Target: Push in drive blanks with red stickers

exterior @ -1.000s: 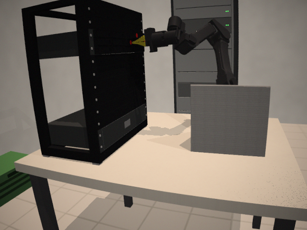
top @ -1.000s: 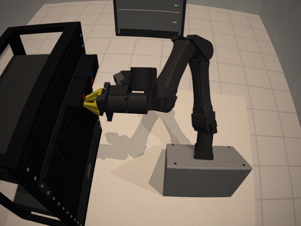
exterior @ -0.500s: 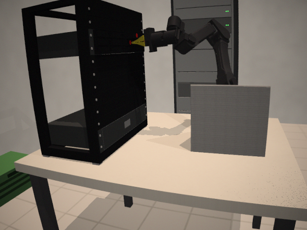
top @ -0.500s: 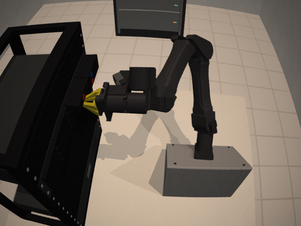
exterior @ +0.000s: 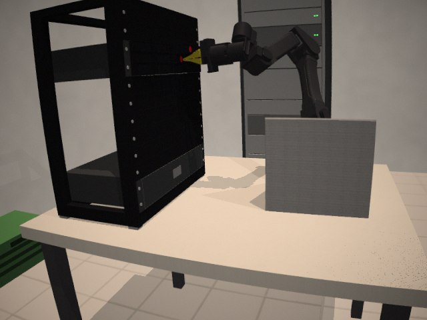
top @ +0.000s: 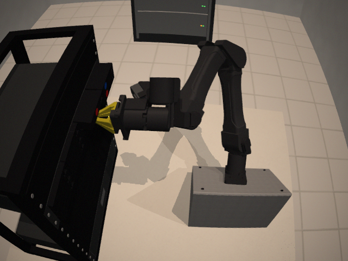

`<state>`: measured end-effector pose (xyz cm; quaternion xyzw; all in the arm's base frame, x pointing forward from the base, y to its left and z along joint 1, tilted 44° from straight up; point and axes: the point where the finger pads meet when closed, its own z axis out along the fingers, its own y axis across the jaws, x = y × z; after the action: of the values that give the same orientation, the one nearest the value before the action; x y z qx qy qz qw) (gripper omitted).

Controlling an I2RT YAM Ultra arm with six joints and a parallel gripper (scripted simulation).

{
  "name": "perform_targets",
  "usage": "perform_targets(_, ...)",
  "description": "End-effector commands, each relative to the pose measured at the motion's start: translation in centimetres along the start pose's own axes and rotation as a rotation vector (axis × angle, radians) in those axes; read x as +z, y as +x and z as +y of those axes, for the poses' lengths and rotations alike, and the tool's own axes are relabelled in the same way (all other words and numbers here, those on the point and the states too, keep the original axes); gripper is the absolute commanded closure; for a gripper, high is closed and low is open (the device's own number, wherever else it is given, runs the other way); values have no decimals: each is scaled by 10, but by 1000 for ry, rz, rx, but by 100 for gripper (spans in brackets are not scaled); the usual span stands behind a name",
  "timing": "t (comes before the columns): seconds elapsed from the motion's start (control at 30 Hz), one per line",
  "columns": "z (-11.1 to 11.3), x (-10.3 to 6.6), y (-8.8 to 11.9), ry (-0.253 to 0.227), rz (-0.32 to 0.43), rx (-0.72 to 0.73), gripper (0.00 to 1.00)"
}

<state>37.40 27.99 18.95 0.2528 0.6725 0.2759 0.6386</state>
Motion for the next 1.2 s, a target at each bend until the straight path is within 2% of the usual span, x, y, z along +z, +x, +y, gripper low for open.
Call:
perform_targets(0.0,32,9,3,-76,26,29,100)
perform_targets(0.17,31,13,3,-68,26,23,100)
perform_targets(0.27,36,10,3,-85,24,38,100)
perform_targets(0.9,36,10,3,-85,24,38,100)
perform_targets(1.17,33,15,4,-70,28,23,100)
